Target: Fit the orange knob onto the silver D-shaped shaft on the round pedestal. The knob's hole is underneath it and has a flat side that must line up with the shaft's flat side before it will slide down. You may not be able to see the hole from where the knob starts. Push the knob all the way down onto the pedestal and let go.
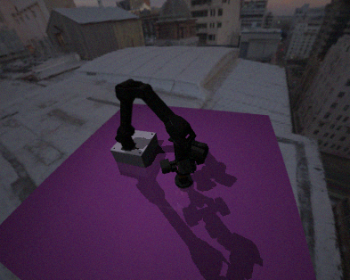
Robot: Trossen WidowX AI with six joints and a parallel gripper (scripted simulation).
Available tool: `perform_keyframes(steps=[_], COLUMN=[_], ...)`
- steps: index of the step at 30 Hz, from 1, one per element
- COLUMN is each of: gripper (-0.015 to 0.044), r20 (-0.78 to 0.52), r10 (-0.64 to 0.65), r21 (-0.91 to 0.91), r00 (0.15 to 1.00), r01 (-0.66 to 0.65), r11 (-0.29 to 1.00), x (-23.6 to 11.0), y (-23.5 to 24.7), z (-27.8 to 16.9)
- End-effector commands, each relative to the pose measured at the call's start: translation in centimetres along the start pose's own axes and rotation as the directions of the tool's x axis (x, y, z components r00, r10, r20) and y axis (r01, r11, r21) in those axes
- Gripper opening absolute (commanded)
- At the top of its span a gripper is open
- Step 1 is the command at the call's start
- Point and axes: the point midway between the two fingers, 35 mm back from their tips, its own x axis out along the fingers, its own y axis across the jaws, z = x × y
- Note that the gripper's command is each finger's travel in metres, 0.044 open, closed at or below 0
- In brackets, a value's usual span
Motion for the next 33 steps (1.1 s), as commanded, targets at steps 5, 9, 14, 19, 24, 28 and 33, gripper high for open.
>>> perform_keyframes(steps=[5, 9, 14, 19, 24, 28, 33], gripper=[0.0, 0.0, 0.0, 0.0, 0.0, 0.0, 0.0], r20=[0.002, 0.002, 0.002, 0.002, 0.002, 0.002, 0.002], r10=[-0.002, -0.002, -0.002, -0.002, -0.002, -0.002, -0.002], r21=[-0.024, 0.005, 0.008, -0.02, 0.004, 0.032, 0.065], r00=[1.0, 1.0, 1.0, 1.0, 1.0, 1.0, 1.0], r01=[0.002, 0.002, 0.002, 0.002, 0.002, 0.002, 0.002], r11=[1.0, 1.0, 1.0, 1.0, 1.0, 0.999, 0.998], x=[0.09, 0.02, 0.09, 0.44, 0.28, 0.27, 0.3], y=[-0.02, -0.06, -0.1, -0.08, -0.09, -0.1, -0.12], z=[0.04, 0.01, -0.03, 0.0, 0.0, -0.01, -0.03])
